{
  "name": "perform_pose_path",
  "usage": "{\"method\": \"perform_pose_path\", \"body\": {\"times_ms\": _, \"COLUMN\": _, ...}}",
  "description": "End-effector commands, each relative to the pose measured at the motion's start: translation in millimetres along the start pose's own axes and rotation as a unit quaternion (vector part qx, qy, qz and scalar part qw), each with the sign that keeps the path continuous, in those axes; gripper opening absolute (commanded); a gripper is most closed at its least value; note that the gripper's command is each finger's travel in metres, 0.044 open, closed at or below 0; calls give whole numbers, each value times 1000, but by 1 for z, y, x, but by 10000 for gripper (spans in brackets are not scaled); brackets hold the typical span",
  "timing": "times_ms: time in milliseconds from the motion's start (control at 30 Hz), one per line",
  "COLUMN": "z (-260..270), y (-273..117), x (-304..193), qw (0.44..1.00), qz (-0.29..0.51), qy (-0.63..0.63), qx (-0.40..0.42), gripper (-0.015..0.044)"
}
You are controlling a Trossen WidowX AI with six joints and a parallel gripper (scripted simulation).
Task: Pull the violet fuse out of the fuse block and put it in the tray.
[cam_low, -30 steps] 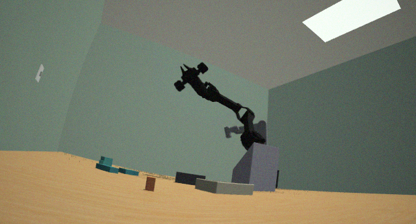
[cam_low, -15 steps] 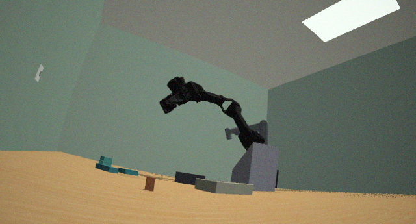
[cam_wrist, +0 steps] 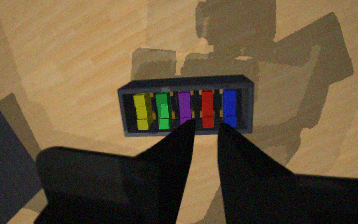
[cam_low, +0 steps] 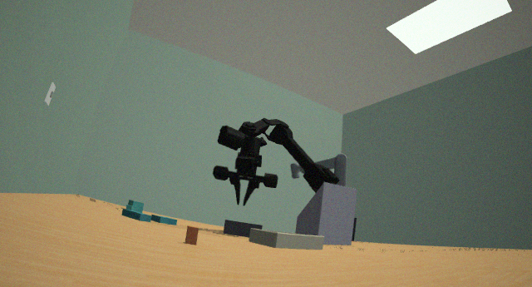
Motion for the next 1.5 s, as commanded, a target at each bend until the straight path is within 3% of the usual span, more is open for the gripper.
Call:
{"method": "perform_pose_path", "body": {"times_ms": 0, "z": 13, "y": 15, "x": 2, "qw": 996, "qz": 55, "qy": -74, "qx": 15, "gripper": 64}}
{"method": "perform_pose_path", "body": {"times_ms": 1467, "z": 15, "y": 46, "x": 2, "qw": 996, "qz": 56, "qy": -74, "qx": 15, "gripper": 64}}
Point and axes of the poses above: the point midway between the two fingers, 35 mm back from their tips, its own y axis out along the fingers, its own z axis across the jaws, x = y × z, the point moved 8 cm from there along -y, back along the fingers, and after that the axes turned 7 degrees about -y, right-handed, at the moved point
